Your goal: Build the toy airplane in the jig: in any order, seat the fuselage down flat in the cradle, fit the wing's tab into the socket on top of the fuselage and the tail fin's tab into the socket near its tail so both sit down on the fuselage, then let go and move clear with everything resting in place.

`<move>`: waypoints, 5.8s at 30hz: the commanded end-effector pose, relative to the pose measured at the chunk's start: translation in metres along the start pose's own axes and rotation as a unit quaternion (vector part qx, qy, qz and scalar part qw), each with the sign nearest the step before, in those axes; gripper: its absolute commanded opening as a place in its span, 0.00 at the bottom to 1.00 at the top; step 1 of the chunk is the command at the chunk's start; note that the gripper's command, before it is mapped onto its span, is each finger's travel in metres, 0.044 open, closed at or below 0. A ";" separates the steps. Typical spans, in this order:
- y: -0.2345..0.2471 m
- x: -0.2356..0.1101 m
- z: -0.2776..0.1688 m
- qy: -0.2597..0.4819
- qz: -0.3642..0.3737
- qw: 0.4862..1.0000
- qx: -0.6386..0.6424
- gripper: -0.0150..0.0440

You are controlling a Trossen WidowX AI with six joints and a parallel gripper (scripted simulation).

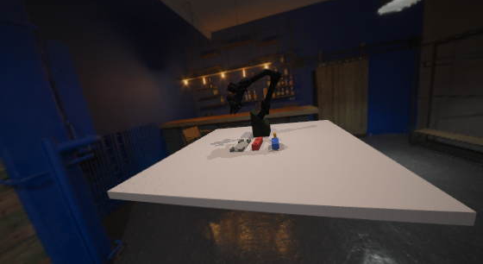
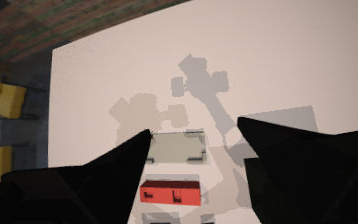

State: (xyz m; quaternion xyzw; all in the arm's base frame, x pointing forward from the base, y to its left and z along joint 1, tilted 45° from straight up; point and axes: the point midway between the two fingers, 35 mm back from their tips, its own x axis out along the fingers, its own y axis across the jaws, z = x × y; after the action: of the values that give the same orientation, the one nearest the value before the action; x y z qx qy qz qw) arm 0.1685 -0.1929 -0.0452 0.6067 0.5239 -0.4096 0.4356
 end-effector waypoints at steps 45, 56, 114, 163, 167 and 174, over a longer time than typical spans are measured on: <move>0.090 0.101 -0.259 0.218 0.128 0.688 -0.681 1.00; 0.088 0.116 -0.267 0.219 0.128 0.687 -0.681 1.00; 0.104 0.050 -0.227 0.214 0.124 0.689 -0.682 0.25; 0.091 0.100 -0.147 0.211 0.132 0.666 -0.703 0.25; 0.087 0.111 -0.140 0.210 0.133 0.664 -0.705 0.25; 0.079 0.129 -0.129 0.210 0.135 0.659 -0.710 0.25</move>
State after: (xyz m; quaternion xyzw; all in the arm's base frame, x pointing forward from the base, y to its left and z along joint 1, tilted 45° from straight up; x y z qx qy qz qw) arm 0.2682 -0.0358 -0.1159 0.2514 0.6457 0.2869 0.6615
